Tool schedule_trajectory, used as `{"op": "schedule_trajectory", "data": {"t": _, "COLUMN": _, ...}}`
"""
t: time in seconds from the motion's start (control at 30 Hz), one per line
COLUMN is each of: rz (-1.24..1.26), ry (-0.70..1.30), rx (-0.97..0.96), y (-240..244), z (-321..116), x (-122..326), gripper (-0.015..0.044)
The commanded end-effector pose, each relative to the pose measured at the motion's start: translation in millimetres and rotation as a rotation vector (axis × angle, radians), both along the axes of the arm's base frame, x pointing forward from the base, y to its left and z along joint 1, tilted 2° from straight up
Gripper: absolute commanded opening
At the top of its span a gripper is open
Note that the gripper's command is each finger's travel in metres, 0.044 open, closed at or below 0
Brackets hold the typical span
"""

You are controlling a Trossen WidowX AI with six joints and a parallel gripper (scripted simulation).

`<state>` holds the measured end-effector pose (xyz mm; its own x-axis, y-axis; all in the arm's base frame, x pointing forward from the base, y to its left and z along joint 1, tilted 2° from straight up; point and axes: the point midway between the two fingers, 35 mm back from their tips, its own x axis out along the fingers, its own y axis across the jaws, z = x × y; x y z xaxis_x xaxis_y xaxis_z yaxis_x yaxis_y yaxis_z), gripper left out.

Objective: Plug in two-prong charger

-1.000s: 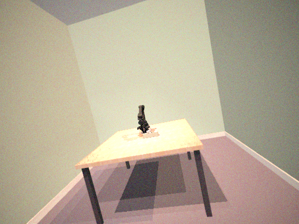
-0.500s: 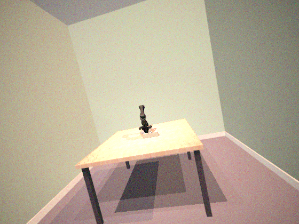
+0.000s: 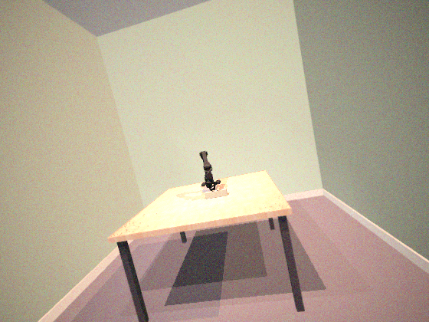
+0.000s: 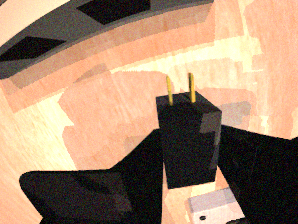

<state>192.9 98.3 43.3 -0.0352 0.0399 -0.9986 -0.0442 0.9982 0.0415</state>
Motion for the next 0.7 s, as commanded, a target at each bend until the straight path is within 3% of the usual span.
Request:
{"op": "schedule_trajectory", "data": {"t": 0.0, "rz": 0.042, "ry": -0.002, "rx": -0.004, "y": 3.3, "z": -2.5, "x": -5.8, "gripper": 0.0}}
{"op": "schedule_trajectory", "data": {"t": 0.67, "rz": 0.095, "ry": -0.005, "rx": -0.004, "y": 13.6, "z": -3.1, "x": 6.9, "gripper": 0.0}}
